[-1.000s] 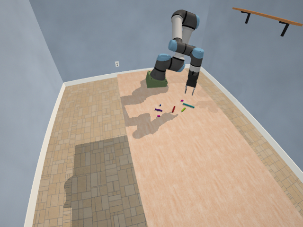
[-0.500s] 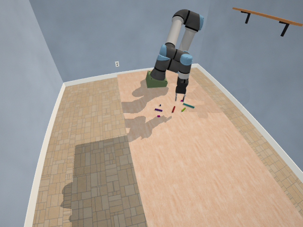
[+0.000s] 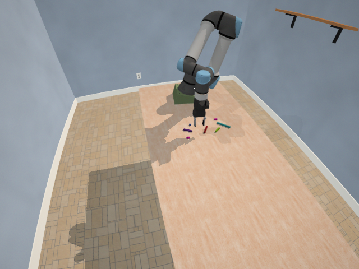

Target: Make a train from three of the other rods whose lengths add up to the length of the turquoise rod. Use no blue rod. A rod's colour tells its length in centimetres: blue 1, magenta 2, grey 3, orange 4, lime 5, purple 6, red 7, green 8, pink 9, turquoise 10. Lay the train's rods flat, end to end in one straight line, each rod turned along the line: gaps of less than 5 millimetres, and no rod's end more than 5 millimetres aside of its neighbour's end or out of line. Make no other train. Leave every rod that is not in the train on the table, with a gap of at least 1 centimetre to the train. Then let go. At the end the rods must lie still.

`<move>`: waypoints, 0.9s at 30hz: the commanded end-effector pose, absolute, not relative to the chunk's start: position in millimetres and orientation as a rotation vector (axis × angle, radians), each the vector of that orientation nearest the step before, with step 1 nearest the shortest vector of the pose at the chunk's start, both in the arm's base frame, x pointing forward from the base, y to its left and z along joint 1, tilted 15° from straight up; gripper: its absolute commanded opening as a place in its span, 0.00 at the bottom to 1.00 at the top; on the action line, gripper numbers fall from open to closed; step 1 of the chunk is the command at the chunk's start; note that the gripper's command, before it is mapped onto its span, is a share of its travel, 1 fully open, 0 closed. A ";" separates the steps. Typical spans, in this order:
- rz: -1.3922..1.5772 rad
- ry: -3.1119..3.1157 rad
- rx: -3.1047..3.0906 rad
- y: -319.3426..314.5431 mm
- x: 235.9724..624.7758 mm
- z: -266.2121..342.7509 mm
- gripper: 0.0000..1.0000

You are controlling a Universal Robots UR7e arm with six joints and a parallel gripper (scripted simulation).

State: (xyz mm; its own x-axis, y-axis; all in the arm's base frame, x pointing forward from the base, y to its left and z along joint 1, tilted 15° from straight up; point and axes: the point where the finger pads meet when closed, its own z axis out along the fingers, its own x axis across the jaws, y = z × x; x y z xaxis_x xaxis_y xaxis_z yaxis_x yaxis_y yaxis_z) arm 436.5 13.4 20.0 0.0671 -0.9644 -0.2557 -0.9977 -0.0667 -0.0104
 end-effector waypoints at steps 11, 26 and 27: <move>0.256 1.897 -2.239 -12.0 435.8 2.9 1.00; 0.256 1.896 -2.239 -12.1 435.8 2.9 1.00; 0.256 1.896 -2.239 -12.1 435.8 2.9 1.00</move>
